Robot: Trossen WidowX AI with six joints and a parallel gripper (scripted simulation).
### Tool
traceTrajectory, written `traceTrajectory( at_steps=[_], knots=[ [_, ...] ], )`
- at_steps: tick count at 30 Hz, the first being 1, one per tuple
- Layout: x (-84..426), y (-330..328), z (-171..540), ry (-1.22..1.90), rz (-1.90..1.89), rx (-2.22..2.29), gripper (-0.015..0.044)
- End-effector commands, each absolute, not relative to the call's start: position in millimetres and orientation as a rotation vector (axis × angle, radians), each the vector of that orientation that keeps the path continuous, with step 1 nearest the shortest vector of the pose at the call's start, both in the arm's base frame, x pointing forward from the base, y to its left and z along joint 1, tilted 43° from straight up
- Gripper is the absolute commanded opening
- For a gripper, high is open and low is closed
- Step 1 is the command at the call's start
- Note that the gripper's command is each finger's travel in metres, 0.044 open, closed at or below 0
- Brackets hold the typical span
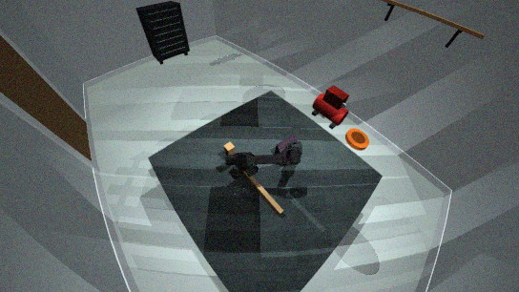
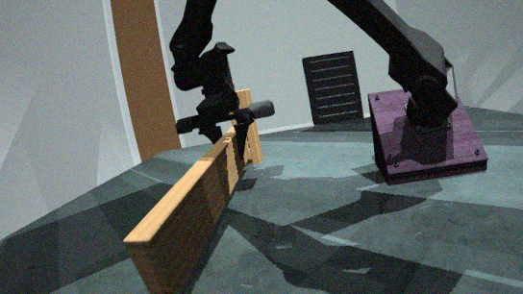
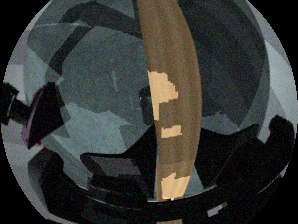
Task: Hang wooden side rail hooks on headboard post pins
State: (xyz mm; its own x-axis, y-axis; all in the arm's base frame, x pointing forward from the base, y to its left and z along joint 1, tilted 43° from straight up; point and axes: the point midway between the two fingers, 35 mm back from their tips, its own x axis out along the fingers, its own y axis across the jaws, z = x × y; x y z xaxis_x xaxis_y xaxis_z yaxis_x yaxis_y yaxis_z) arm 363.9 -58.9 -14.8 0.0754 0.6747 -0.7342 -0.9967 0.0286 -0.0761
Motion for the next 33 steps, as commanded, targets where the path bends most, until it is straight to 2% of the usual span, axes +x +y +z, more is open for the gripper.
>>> traceTrajectory(
  at_steps=[1,33],
  knots=[
    [364.7,-64.5,-14.8,0.597,1.403,-0.693,0.0000],
    [364.8,-67.0,-17.0,0.597,1.402,-0.693,0.0000]
  ],
)
